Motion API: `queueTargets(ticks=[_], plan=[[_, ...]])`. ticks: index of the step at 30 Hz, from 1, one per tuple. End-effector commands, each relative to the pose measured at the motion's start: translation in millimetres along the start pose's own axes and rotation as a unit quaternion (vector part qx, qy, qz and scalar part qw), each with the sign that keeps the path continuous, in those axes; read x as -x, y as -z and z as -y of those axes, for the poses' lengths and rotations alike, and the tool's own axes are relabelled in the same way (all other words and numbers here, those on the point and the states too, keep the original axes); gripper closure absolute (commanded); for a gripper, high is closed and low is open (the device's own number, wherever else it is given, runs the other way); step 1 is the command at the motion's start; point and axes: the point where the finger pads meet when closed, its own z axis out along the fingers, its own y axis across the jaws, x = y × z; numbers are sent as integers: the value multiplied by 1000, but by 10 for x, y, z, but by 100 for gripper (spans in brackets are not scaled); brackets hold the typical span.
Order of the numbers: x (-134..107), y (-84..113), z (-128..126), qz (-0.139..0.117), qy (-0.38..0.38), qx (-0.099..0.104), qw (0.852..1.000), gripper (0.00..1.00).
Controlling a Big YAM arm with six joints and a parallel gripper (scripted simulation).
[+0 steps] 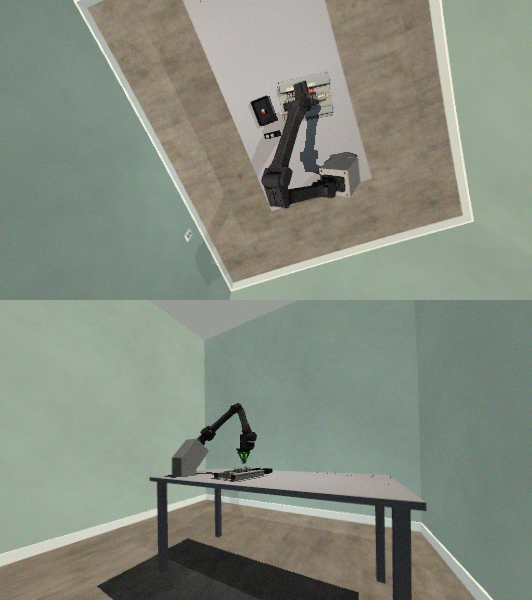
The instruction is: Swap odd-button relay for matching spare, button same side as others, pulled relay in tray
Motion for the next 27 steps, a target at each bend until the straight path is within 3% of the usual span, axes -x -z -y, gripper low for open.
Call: queueTargets(ticks=[1,27], plan=[[-117,178,231,3,3,-19,1000,100],[-91,287,317,3,10,-29,1000,100]])
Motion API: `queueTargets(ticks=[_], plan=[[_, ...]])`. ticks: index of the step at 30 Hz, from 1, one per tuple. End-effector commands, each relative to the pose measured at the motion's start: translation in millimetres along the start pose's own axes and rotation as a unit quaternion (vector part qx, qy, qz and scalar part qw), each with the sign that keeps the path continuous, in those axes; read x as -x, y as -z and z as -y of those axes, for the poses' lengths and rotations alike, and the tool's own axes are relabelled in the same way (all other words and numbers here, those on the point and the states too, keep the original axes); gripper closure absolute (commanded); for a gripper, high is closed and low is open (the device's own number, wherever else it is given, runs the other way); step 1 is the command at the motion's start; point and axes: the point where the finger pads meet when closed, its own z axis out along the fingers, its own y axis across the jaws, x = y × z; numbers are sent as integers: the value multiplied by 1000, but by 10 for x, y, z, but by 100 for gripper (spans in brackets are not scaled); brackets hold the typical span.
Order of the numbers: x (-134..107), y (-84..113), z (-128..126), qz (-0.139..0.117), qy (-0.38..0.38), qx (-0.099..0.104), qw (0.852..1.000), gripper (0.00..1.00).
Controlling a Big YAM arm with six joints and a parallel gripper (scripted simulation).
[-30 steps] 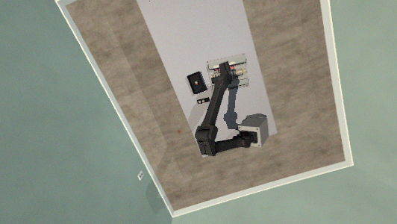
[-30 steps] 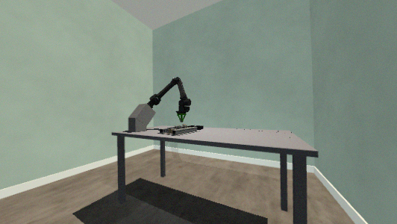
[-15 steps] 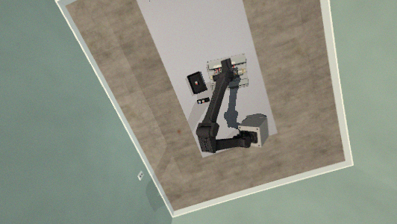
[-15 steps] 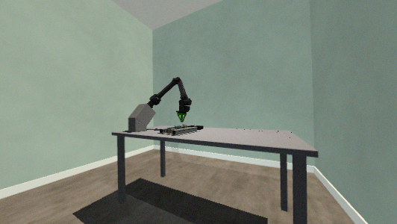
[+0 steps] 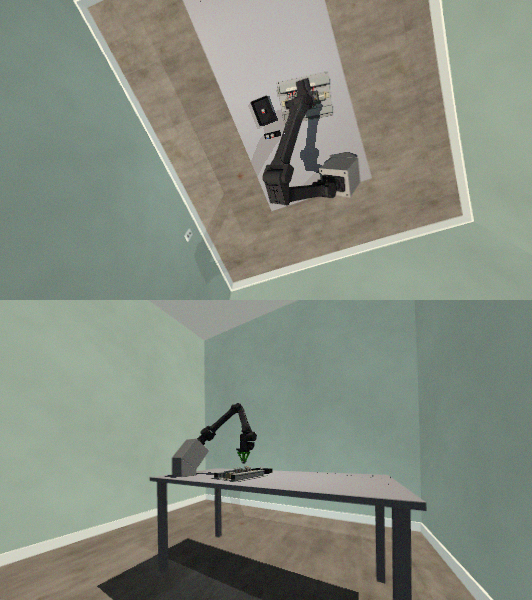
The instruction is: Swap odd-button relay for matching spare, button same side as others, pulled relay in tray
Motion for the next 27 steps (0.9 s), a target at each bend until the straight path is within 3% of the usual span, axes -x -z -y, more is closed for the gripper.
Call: queueTargets(ticks=[1,27], plan=[[21,282,228,4,6,-30,1000,100],[2,281,233,3,6,-28,1000,100]])
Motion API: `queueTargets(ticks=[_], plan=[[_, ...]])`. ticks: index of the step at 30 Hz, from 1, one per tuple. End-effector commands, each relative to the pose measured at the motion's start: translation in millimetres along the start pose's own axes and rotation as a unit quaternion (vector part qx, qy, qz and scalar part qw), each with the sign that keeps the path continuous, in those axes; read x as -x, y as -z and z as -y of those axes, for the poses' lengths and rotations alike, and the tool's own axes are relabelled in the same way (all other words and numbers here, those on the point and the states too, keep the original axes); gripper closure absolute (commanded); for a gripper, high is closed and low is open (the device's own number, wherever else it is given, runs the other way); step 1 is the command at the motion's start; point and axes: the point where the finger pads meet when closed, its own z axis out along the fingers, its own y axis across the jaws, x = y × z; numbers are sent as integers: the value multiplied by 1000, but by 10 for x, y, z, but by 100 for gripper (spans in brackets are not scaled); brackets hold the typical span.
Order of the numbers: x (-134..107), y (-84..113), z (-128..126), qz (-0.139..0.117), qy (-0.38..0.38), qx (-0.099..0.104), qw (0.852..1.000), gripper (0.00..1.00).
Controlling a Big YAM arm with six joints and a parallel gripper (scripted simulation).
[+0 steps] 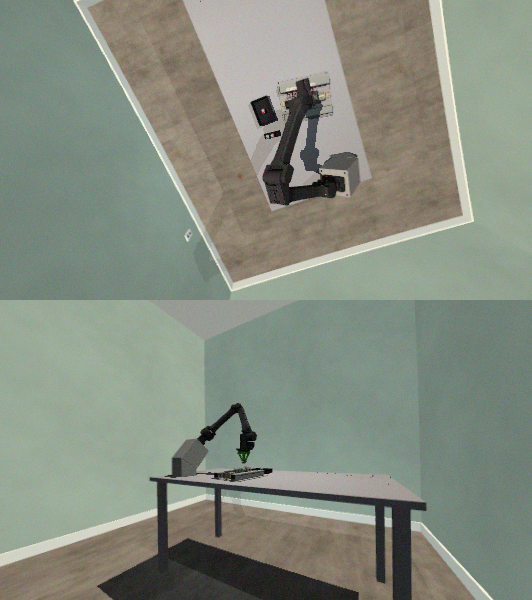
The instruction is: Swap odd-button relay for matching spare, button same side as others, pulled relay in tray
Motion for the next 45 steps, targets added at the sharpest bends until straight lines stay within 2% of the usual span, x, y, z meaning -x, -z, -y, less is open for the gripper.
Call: queueTargets(ticks=[1,45], plan=[[-3,284,237,3,6,-29,1000,100],[-20,295,198,3,2,-26,1000,100]])
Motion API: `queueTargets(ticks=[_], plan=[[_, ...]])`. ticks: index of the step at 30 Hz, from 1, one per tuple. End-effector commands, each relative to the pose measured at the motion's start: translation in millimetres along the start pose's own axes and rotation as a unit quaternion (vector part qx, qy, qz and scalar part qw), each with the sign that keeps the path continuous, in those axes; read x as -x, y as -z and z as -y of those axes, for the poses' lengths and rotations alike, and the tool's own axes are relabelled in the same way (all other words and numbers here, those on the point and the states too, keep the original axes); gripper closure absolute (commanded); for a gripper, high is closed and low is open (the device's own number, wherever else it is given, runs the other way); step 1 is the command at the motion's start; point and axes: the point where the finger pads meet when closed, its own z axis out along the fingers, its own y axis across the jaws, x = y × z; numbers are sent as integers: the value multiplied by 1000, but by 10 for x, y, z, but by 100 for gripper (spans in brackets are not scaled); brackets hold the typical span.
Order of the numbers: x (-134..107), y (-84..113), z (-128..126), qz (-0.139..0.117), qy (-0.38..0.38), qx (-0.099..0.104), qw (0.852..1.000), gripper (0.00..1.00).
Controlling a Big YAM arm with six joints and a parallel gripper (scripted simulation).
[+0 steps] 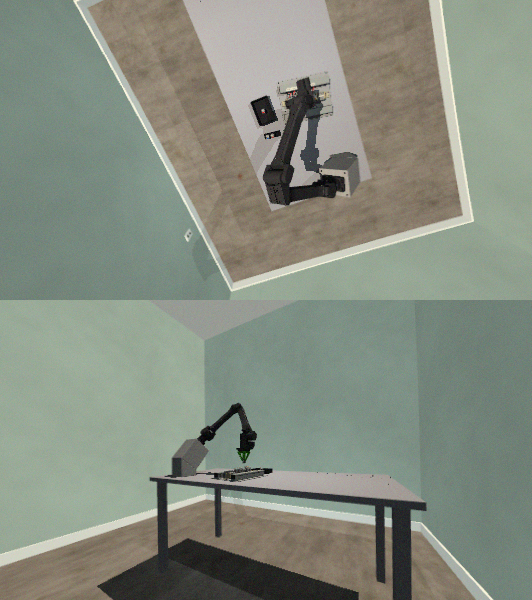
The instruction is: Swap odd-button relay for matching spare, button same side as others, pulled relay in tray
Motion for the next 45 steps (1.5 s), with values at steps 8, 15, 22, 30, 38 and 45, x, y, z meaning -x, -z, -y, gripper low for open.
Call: queueTargets(ticks=[8,15,22,30,38,45], plan=[[-6,257,173,4,-24,-25,999,100],[-7,257,173,4,-26,-25,999,100],[-7,257,173,4,-27,-25,999,100],[-7,257,173,4,-27,-25,999,100],[-7,257,173,4,-26,-25,999,100],[-7,256,173,4,-26,-25,999,100]])
